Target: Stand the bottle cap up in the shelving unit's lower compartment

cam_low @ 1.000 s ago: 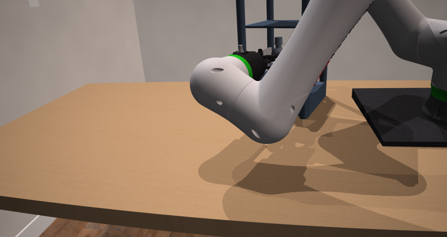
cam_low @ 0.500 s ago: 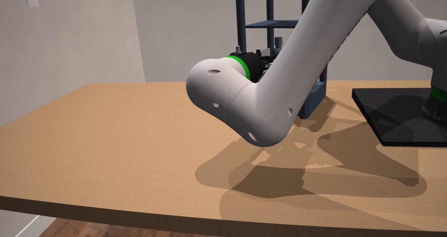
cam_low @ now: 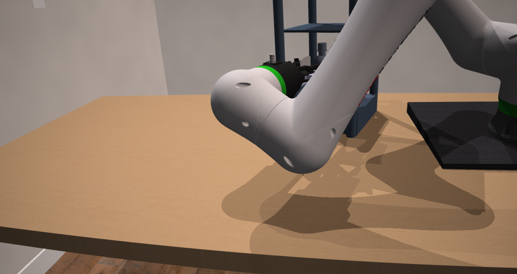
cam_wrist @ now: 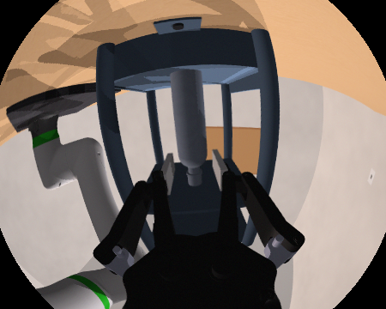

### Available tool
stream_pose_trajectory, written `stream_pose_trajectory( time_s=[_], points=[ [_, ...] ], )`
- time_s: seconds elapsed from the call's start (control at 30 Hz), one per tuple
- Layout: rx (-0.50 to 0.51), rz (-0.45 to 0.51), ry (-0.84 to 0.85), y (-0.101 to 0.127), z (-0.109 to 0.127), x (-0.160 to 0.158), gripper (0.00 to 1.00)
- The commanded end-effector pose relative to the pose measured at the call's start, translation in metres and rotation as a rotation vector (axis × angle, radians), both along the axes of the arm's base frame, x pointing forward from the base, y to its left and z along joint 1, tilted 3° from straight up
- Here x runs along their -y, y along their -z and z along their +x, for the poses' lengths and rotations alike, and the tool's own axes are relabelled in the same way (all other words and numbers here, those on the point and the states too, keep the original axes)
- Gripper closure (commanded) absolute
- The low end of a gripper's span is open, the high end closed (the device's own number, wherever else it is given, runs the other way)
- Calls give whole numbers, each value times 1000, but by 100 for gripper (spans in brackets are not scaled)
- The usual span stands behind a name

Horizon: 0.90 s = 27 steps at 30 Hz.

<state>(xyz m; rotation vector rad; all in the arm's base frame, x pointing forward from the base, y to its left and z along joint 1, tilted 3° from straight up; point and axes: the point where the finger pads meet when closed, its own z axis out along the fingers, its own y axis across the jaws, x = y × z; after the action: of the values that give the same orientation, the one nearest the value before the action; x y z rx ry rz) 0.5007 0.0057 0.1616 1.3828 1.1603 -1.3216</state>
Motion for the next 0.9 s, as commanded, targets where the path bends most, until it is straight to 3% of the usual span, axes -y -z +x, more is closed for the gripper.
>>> stream_pose_trajectory(
  time_s=[0.0,0.87],
  points=[
    [0,0,0,0,1,-3,62],
    [0,0,0,-1,3,-15,62]
  ],
)
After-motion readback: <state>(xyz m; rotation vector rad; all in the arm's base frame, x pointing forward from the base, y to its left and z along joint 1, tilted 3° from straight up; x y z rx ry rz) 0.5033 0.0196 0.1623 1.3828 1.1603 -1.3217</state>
